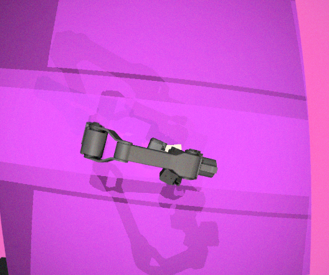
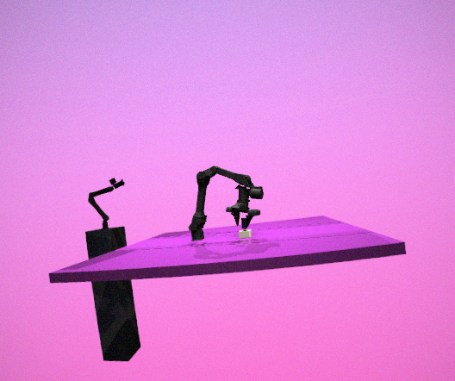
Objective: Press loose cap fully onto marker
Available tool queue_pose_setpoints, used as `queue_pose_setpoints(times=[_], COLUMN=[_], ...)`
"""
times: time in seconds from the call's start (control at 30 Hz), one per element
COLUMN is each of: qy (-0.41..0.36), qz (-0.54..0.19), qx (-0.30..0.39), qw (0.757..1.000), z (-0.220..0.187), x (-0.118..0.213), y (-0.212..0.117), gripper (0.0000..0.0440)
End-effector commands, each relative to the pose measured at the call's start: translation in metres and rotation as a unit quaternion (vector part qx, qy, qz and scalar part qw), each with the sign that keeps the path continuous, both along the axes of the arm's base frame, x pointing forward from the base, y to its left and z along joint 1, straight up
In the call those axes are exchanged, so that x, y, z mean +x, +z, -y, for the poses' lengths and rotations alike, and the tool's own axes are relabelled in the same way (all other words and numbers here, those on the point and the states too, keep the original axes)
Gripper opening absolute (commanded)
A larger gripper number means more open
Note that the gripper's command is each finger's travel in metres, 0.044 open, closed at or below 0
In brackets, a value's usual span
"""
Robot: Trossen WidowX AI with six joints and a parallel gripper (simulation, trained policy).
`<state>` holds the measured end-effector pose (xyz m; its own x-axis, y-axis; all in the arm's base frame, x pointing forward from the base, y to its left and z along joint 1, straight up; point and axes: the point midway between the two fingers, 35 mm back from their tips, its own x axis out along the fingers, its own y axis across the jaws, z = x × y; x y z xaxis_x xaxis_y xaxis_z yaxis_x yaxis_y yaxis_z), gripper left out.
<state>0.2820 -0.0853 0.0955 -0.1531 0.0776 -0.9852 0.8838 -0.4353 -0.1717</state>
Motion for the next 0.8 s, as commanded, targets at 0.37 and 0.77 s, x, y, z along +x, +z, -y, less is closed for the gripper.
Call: queue_pose_setpoints(times=[0.37, 0.77], qy=[-0.005, -0.011], qz=[0.023, 0.065], qx=[-0.003, -0.021], qw=[1.000, 0.998], z=[-0.001, 0.005], x=[-0.006, 0.001], y=[0.008, 0.043], gripper=[0.0440, 0.0440])
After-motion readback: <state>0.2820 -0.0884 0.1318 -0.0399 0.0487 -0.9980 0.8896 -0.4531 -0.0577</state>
